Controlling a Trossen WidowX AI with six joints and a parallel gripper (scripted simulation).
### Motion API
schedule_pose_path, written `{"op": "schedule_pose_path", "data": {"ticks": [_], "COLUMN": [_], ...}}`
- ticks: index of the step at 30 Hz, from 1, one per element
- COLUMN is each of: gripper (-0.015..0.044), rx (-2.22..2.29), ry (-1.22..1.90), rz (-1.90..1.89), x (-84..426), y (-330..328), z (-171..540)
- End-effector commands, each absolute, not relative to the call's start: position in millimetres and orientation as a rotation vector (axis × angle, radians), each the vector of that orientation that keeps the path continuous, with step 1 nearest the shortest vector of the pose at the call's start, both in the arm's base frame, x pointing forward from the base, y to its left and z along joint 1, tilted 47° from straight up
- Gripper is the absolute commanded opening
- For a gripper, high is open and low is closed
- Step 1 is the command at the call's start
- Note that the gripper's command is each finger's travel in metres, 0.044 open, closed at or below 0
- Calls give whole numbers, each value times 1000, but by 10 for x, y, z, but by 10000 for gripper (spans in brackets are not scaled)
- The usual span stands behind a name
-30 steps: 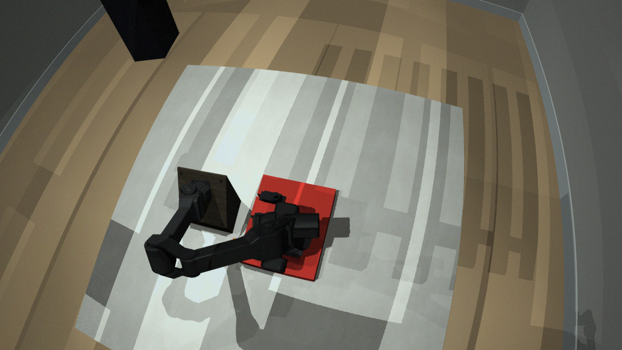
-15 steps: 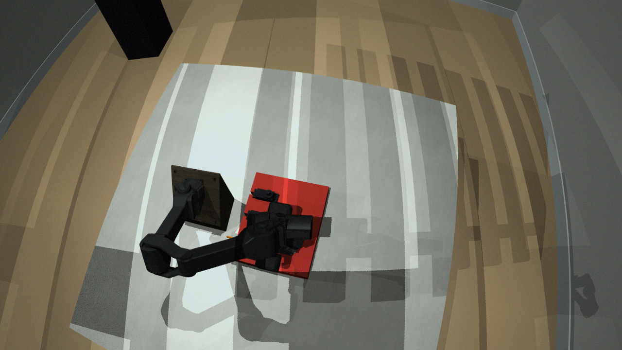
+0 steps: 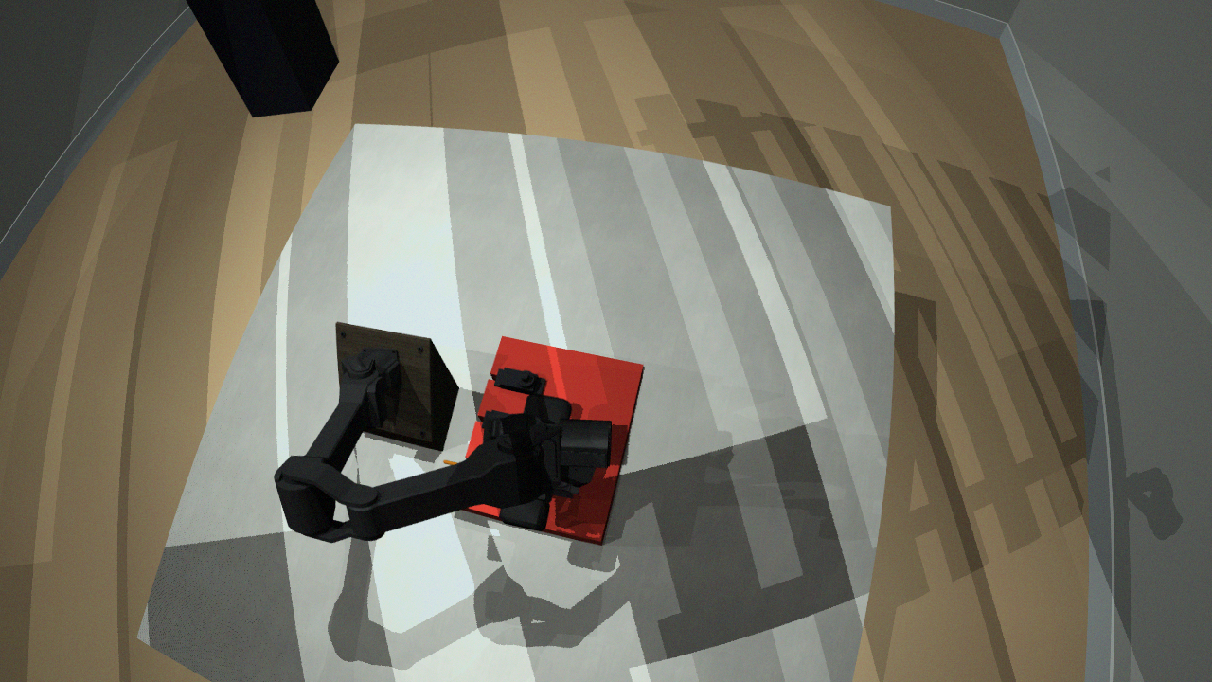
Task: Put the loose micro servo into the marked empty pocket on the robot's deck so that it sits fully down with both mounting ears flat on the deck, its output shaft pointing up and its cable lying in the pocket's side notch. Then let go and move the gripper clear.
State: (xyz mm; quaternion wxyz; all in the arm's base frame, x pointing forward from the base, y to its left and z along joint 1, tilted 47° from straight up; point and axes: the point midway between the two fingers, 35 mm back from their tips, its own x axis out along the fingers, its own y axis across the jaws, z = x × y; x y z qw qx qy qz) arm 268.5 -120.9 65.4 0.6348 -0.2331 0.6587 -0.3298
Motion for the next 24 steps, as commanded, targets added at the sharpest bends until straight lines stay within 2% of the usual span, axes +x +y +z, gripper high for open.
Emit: {"op": "schedule_pose_path", "data": {"ticks": [1,24], "gripper": [0,0], "rx": [-535,-535], "ry": [1504,1504], "rz": [-755,-754], "x": [2697,2795], "y": [-1152,-978], "z": [706,820]}}
